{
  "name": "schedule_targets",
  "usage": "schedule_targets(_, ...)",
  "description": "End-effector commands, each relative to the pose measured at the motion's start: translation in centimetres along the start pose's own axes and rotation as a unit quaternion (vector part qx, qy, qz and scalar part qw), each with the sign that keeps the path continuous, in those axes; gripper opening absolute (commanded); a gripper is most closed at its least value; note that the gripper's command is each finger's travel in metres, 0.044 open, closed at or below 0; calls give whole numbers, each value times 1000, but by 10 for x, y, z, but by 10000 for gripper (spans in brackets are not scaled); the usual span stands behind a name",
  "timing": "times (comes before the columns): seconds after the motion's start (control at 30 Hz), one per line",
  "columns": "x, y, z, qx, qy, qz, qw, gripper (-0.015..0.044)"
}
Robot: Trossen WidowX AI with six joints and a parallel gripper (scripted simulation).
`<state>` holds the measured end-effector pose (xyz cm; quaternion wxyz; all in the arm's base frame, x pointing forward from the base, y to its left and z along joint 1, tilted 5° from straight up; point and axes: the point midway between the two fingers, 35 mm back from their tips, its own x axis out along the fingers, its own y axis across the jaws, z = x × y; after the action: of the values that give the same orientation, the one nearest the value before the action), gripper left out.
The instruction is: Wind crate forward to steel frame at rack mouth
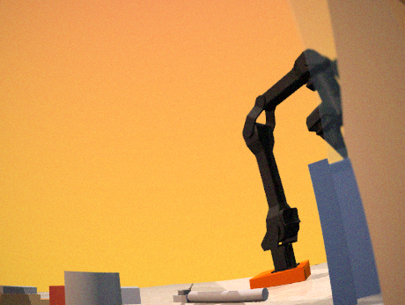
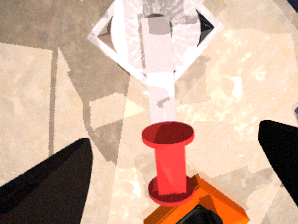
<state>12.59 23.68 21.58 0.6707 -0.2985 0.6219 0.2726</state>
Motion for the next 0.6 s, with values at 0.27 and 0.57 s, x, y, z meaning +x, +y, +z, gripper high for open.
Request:
schedule_targets(0.27,0,0,0,0,0,0,1000,72)
schedule_targets(0.57,0,0,0,0,0,0,1000,0)
